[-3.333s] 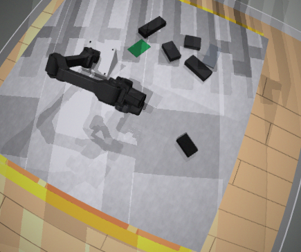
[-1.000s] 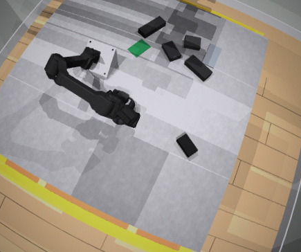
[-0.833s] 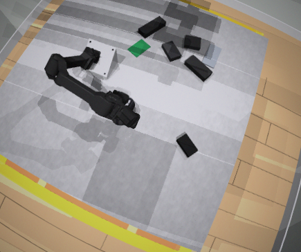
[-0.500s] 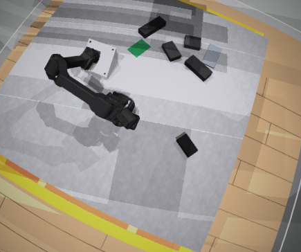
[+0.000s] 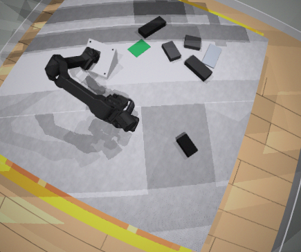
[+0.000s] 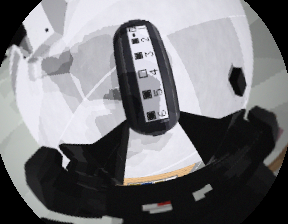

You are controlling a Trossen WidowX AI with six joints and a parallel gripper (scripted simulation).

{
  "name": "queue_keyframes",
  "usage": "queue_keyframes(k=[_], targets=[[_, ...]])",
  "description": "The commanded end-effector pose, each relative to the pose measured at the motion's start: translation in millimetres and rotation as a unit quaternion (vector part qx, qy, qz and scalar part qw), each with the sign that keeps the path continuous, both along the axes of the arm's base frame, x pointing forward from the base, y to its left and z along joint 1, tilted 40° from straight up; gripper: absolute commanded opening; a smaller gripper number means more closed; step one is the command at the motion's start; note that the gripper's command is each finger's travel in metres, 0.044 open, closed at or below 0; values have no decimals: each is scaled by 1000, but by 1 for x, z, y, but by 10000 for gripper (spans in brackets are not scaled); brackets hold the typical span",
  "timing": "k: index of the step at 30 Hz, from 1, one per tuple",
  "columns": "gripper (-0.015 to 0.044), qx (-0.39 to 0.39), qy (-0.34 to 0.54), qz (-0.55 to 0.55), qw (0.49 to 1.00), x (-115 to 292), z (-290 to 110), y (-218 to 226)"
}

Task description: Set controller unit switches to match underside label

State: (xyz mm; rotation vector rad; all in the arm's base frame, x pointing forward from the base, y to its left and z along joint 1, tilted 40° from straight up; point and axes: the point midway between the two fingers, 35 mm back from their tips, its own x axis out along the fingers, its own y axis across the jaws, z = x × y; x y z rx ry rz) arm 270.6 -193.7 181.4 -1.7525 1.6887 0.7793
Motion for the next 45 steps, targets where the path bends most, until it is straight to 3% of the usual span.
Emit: queue_keyframes(k=[1, 45], targets=[[338, 7, 10, 4, 1000, -1, -8, -1], [338, 6, 10, 4, 1000, 0, -31, -22]])
